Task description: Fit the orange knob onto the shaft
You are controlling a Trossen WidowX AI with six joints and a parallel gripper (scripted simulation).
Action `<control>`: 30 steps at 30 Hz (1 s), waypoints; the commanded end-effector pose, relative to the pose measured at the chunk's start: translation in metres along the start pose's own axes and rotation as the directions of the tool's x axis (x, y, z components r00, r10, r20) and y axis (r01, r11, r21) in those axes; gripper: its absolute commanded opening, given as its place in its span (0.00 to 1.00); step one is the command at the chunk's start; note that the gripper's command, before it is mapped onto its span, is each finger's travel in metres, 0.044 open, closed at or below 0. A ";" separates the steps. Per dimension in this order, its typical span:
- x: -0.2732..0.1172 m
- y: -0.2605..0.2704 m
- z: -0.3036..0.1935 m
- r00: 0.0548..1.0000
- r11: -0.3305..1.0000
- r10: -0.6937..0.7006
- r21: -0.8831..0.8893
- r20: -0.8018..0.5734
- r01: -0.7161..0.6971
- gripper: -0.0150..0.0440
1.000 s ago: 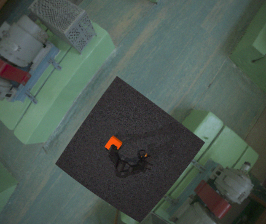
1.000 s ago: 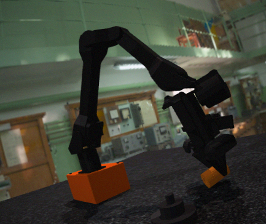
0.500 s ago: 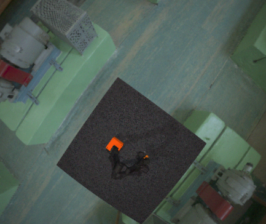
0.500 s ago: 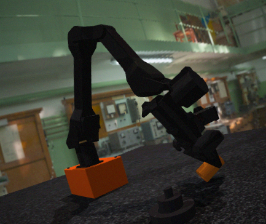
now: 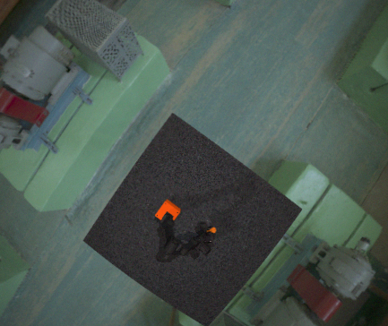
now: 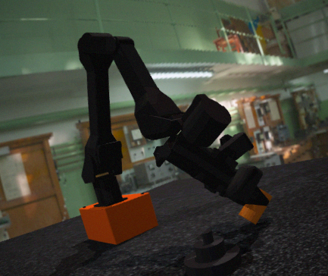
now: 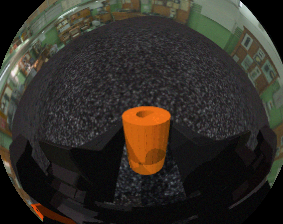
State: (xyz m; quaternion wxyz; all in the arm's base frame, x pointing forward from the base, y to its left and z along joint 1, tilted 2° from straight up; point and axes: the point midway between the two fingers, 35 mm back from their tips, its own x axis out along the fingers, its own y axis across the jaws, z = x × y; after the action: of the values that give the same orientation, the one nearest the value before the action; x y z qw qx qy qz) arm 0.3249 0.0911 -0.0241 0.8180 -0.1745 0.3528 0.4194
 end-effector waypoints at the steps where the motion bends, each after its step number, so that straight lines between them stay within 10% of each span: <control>1: -0.004 0.000 -0.004 0.998 1.000 0.000 -0.005 0.070 0.000 0.56; 30: -0.014 0.001 -0.023 0.925 1.000 0.005 -0.002 0.380 -0.005 0.60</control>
State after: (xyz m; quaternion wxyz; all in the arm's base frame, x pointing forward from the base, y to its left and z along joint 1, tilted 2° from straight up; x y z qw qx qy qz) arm 0.3082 0.0699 -0.0299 0.8697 -0.0900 0.1896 0.4468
